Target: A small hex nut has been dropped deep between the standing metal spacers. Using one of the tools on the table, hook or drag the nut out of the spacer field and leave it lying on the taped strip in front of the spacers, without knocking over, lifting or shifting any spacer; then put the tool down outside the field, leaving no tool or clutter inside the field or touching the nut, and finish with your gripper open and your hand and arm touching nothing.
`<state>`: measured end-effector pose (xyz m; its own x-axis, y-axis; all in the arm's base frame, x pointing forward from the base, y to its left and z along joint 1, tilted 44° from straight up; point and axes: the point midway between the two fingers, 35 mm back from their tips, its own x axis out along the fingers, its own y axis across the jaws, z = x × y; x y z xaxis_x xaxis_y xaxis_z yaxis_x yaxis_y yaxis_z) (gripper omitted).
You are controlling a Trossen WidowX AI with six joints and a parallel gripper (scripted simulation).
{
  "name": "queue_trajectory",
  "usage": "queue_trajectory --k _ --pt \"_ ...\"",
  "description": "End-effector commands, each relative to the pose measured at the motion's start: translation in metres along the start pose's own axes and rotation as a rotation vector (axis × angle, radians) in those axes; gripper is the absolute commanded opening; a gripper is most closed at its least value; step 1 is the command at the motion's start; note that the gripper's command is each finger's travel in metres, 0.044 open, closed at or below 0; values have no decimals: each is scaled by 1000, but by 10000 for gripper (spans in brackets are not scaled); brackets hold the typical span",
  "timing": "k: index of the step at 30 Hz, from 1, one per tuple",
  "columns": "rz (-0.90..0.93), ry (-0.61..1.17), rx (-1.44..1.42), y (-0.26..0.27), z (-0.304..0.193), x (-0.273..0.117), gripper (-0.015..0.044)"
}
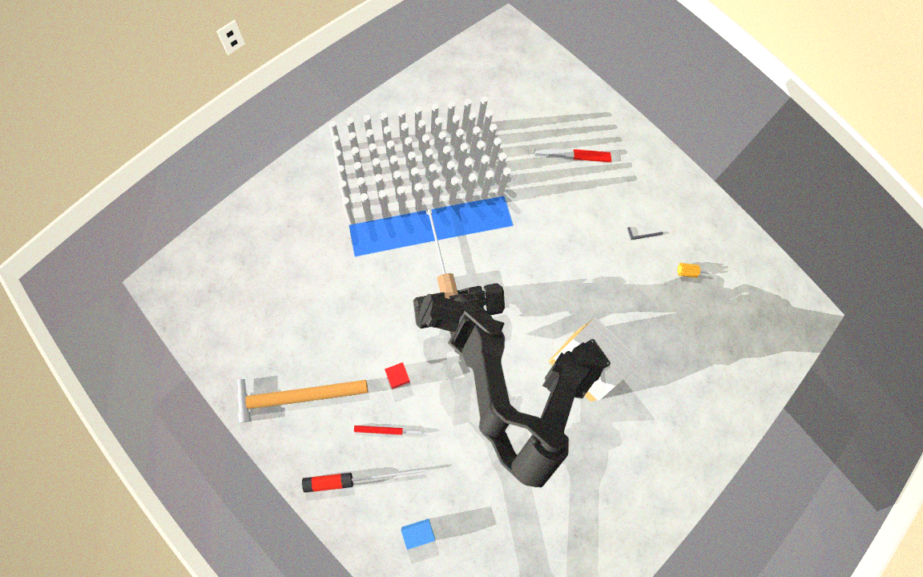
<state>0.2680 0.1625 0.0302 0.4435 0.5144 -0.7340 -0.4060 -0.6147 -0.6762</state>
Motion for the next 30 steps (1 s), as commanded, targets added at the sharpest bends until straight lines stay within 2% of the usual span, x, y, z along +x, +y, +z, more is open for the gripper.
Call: queue_trajectory --k 1,30 --pt "-4 0 4 -1 2 -2 0" --pt "-6 0 -1 -4 -6 -14 0"
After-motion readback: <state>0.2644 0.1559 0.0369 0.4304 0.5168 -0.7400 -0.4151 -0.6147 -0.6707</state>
